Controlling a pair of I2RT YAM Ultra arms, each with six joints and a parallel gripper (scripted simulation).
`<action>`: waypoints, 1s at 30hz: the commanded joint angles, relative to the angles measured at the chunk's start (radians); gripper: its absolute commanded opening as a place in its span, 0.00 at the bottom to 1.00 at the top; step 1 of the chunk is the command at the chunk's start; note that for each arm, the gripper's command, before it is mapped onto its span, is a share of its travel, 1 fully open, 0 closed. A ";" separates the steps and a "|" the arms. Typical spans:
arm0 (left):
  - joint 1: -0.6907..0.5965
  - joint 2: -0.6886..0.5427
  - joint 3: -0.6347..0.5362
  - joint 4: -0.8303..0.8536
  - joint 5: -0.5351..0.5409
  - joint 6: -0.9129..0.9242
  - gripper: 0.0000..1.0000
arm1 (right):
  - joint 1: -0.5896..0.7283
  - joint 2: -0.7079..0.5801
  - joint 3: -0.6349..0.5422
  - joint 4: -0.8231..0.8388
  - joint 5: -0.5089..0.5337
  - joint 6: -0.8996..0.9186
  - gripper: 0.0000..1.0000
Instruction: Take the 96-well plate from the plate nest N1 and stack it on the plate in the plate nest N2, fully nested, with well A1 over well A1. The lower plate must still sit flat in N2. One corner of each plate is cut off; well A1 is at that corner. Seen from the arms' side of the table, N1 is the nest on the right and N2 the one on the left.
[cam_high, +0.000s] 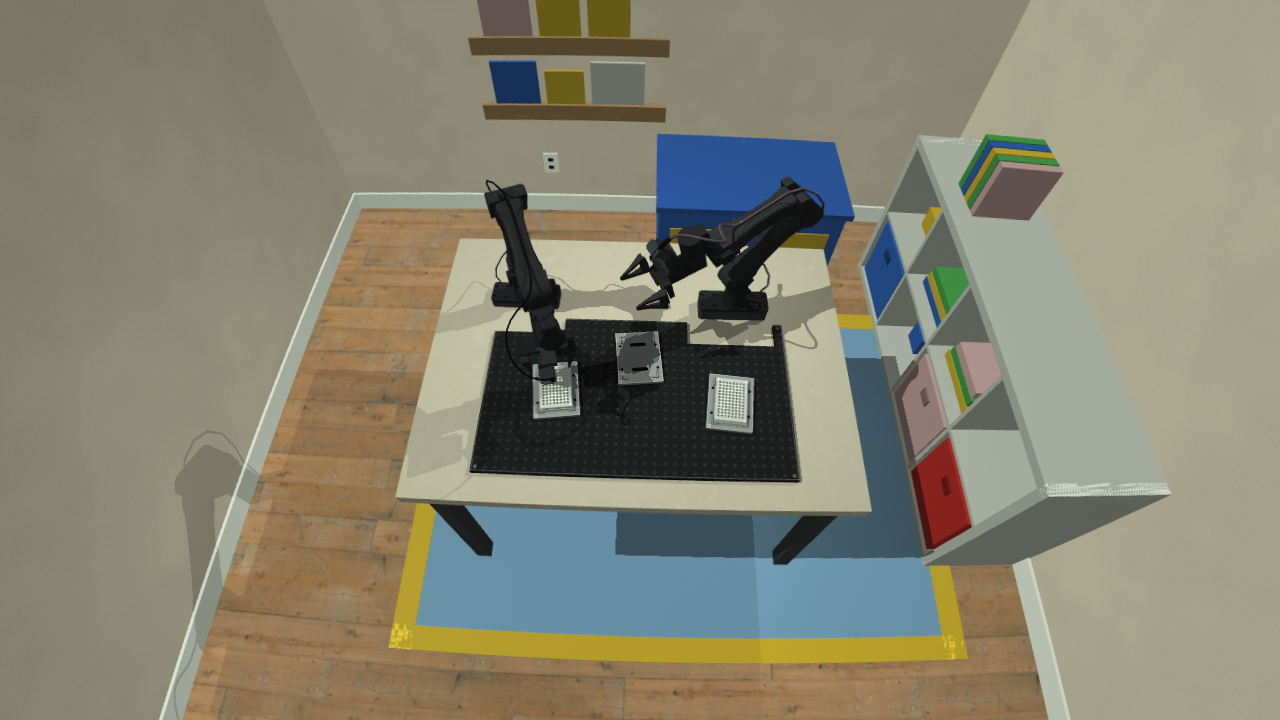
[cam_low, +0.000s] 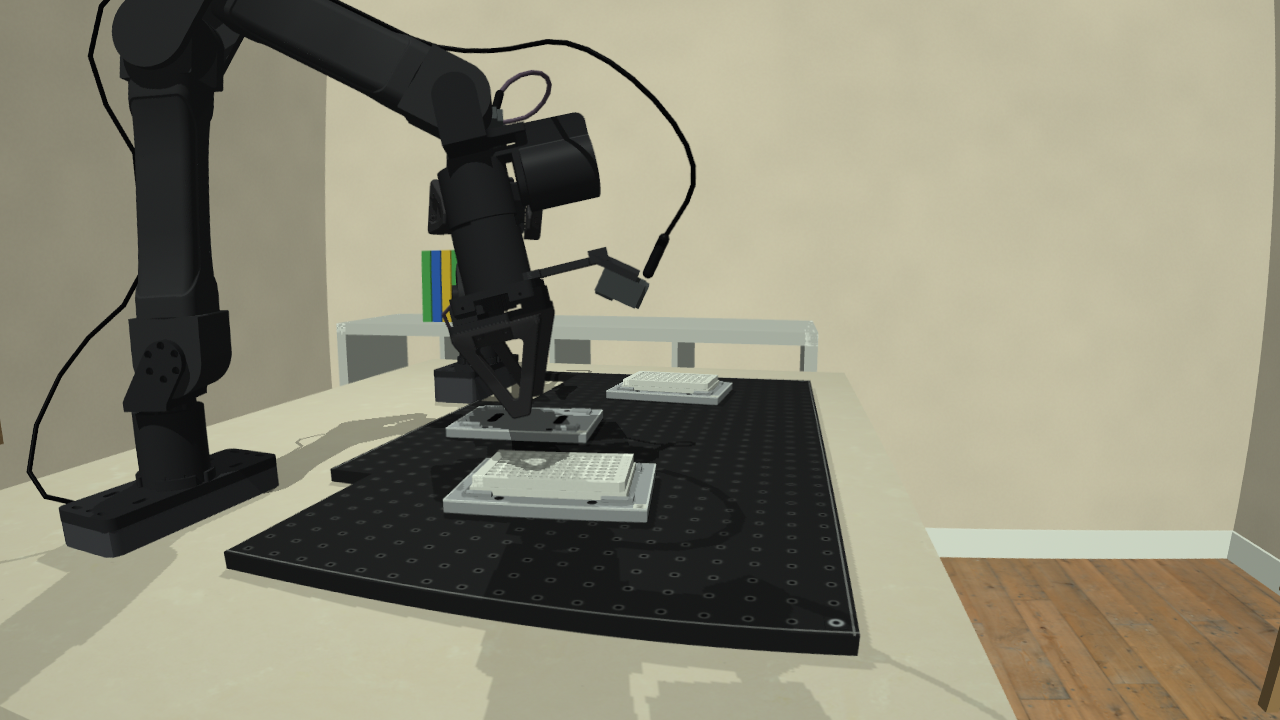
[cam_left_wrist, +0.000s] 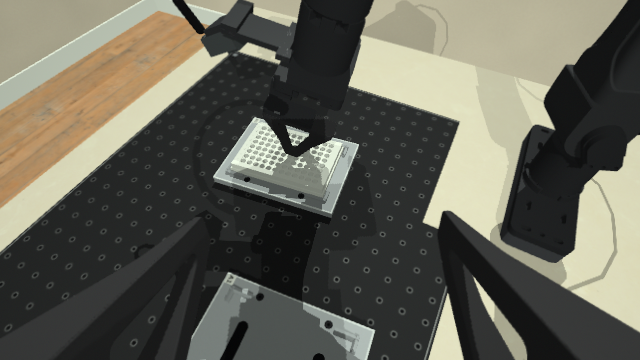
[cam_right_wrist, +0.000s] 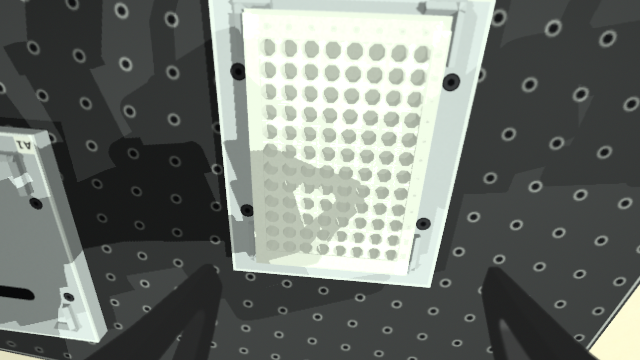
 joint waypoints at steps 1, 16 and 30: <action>-0.008 -0.026 -0.001 0.003 -0.009 -0.007 1.00 | -0.018 0.094 0.123 -0.141 -0.037 0.065 1.00; -0.008 -0.026 -0.001 0.003 -0.009 -0.007 1.00 | -0.040 0.298 0.351 -0.265 -0.070 0.092 1.00; -0.008 -0.026 -0.001 0.003 -0.009 -0.007 1.00 | -0.042 0.316 0.287 -0.195 -0.067 0.090 1.00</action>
